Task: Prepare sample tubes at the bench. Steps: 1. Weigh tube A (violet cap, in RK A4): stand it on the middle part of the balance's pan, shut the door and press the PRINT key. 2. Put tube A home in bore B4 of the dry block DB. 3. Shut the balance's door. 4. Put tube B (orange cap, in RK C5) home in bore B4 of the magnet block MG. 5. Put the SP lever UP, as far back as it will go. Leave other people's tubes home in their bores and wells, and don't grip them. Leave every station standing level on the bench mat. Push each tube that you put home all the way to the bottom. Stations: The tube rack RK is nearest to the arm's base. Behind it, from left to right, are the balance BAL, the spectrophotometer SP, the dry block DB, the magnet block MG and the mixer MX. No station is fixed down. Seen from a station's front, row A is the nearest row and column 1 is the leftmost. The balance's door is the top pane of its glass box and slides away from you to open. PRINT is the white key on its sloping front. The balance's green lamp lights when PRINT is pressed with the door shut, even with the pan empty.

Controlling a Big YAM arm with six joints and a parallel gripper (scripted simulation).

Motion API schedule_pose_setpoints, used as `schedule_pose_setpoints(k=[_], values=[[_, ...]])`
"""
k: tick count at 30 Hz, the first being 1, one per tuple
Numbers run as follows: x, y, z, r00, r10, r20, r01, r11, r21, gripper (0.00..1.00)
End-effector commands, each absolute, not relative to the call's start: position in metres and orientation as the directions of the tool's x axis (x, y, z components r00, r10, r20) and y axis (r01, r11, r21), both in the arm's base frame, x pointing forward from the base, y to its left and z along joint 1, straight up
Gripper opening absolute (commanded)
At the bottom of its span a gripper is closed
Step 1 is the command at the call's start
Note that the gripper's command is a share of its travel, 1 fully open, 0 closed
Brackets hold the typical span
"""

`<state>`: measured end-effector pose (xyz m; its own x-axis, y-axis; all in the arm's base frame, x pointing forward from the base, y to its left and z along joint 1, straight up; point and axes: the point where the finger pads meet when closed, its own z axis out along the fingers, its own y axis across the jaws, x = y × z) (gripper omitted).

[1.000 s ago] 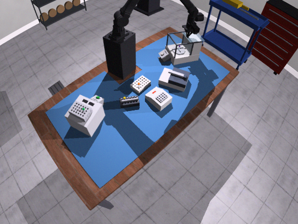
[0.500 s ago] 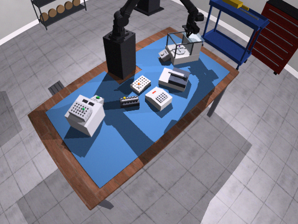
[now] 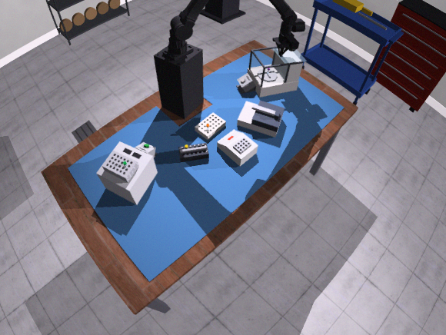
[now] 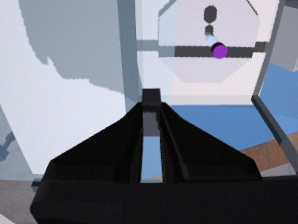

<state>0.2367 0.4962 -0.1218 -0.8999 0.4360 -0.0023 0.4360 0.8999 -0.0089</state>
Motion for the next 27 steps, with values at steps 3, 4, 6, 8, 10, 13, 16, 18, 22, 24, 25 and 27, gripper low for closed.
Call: schedule_pose_setpoints(k=[3,4,6,8,10,13,16,18,22,24,25,27], values=[[0.249,0.522,-0.12,-0.901,0.435,0.002,0.434,0.9,0.04,0.06],[0.249,0.522,-0.12,-0.901,0.435,0.002,0.434,0.9,0.04,0.06],[0.249,0.522,-0.12,-0.901,0.435,0.002,0.434,0.9,0.04,0.06],[0.249,0.522,-0.12,-0.901,0.435,0.002,0.434,0.9,0.04,0.06],[0.249,0.522,-0.12,-0.901,0.435,0.002,0.434,0.9,0.04,0.06],[0.249,0.522,-0.12,-0.901,0.435,0.002,0.434,0.9,0.04,0.06],[0.249,0.522,-0.12,-0.901,0.435,0.002,0.434,0.9,0.04,0.06],[0.249,0.522,-0.12,-0.901,0.435,0.002,0.434,0.9,0.04,0.06],[0.24,0.504,-0.108,-0.901,0.435,0.001,0.434,0.9,0.041,0.3],[0.24,0.503,-0.11,-0.901,0.435,0.001,0.435,0.9,0.038,0.3],[0.238,0.5,-0.112,-0.901,0.435,0.001,0.435,0.9,0.025,0.3],[0.238,0.5,-0.113,-0.901,0.435,0.001,0.435,0.9,0.021,0.3]])
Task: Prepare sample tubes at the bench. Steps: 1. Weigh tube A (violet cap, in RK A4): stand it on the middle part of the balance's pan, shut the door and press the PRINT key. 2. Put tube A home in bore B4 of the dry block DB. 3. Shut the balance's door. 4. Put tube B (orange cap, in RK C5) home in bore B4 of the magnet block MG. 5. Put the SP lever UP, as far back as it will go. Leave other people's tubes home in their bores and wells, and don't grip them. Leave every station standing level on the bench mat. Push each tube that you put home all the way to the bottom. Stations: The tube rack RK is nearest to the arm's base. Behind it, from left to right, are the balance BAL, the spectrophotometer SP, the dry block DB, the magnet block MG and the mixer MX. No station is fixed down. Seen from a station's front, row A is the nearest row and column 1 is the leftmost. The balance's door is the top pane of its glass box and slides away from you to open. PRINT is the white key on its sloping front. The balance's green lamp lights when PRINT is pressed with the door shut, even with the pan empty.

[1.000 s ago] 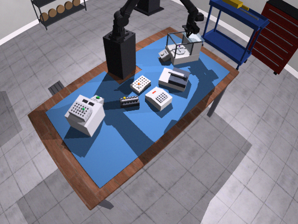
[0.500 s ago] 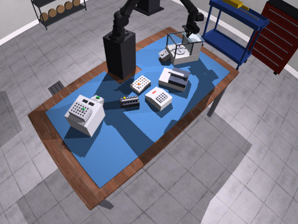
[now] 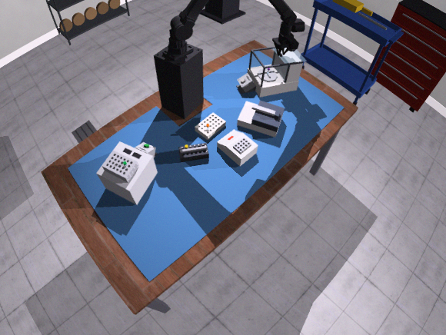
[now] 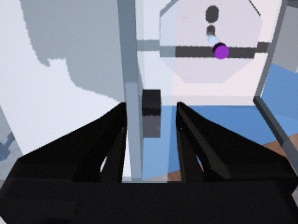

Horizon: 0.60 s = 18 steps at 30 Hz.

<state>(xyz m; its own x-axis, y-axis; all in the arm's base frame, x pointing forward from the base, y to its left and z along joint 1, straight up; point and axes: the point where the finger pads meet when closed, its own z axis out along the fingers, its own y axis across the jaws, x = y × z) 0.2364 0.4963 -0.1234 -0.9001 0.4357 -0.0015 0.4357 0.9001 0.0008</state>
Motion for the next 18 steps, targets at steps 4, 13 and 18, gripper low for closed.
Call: schedule_pose_setpoints(k=[4,13,18], values=[[0.241,0.507,-0.114,-0.9,0.436,0.0,0.435,0.9,0.029,0.3],[0.237,0.498,-0.099,-0.901,0.435,0.001,0.435,0.9,0.017,0.3],[0.237,0.498,-0.091,-0.901,0.435,0.001,0.435,0.9,0.017,0.3]])
